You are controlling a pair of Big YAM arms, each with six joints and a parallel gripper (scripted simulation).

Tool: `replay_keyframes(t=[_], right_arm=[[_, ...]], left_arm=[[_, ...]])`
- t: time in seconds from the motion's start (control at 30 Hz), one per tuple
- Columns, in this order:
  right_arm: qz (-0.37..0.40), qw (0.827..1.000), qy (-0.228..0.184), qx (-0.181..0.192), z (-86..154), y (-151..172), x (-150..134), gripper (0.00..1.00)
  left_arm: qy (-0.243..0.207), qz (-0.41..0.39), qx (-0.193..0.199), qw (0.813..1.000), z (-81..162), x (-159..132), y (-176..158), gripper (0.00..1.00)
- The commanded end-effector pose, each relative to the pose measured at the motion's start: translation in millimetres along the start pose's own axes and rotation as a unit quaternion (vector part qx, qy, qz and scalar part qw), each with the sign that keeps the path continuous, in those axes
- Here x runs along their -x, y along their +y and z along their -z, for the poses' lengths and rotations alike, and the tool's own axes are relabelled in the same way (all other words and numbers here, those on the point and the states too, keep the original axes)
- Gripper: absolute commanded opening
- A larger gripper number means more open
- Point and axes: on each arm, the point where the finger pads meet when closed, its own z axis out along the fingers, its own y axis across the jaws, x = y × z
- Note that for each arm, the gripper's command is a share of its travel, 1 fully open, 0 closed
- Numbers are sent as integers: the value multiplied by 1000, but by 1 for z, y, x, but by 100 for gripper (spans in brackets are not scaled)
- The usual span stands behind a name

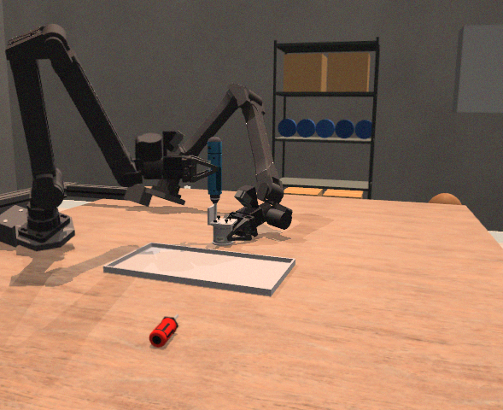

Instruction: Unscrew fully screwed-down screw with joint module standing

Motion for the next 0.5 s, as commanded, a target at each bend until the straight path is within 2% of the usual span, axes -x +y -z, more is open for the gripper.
replay_keyframes(t=[0.0, 0.47], right_arm=[[-10, 1000, -25, -9, -3, -7, 13, 42], [-9, 1000, -19, -8, -2, -6, 7, 42]], left_arm=[[-1, -9, 6, 1000, 3, 4, 8, 59], [-1, -9, 6, 1000, 3, 4, 8, 59]])
